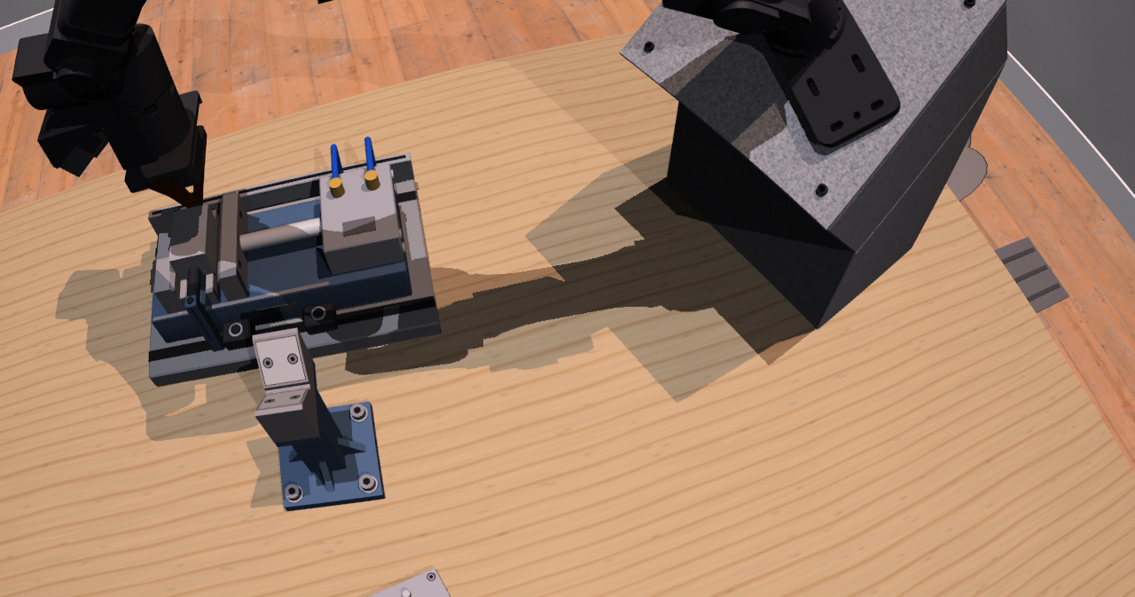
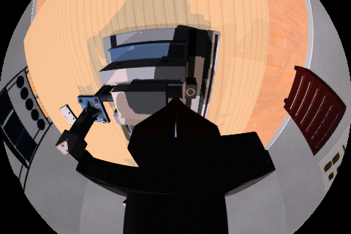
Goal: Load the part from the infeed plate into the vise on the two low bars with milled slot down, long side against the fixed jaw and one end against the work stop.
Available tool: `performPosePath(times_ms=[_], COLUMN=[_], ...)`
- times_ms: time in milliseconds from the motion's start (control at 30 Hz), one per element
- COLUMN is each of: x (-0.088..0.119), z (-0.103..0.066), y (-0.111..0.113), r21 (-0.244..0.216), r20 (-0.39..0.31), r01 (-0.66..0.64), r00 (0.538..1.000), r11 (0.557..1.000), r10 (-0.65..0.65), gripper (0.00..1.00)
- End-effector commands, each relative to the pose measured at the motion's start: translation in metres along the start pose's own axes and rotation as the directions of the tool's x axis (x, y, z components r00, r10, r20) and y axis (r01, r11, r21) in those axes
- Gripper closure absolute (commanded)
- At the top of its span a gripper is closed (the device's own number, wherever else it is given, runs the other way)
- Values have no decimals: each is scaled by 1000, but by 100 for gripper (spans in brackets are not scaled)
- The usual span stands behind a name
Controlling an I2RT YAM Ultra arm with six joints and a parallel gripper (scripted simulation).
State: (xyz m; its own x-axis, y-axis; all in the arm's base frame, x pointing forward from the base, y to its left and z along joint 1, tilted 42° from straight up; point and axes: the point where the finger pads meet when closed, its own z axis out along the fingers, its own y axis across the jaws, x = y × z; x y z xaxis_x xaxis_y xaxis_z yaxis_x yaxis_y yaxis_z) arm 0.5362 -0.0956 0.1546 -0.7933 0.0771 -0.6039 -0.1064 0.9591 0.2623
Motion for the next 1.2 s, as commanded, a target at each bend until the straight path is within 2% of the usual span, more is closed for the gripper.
performPosePath(times_ms=[0, 100, 400, 1167], x=[-13, -16, -16, -13], z=[-19, -26, -35, -82], y=[-9, -7, -7, -5], r21=[14, 16, 17, 18], r20=[41, 51, 51, 51], r01=[2, 8, 8, 9], r00=[999, 999, 999, 999], r11=[1000, 1000, 1000, 1000], r10=[-2, -9, -9, -10], gripper=[100, 100, 100, 100])
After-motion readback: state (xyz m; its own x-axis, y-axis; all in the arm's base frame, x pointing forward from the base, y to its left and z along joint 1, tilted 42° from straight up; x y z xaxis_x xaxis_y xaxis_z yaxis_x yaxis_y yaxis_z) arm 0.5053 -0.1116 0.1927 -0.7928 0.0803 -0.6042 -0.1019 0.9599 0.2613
